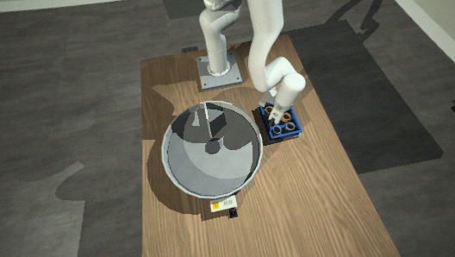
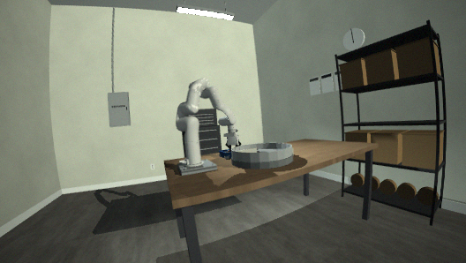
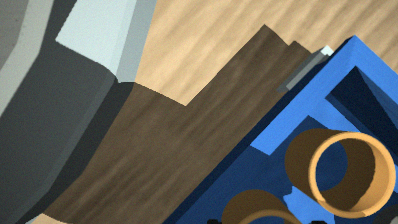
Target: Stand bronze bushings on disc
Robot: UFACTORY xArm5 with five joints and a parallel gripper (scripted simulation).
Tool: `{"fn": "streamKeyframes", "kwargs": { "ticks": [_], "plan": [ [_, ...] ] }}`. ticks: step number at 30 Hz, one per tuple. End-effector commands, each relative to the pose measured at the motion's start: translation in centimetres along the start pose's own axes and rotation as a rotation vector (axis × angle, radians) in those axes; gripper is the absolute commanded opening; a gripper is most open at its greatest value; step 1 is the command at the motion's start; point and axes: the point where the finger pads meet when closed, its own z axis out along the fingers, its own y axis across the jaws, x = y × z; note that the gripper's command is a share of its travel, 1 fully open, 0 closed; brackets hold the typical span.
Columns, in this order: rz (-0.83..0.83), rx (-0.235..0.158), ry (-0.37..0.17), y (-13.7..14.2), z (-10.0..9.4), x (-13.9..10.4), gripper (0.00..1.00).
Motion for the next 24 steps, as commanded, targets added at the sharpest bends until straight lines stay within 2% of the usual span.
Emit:
{"fn": "streamKeyframes", "kwargs": {
  "ticks": [1,15,16,24],
  "plan": [
    [0.000,0.001,-0.004,-0.05,0.18,-0.16,0.48],
    [0.000,0.001,-0.004,-0.05,0.22,-0.16,0.48],
    [0.000,0.001,-0.004,-0.05,0.22,-0.16,0.00],
    [0.000,0.001,-0.004,-0.05,0.22,-0.16,0.00]
  ]
}}
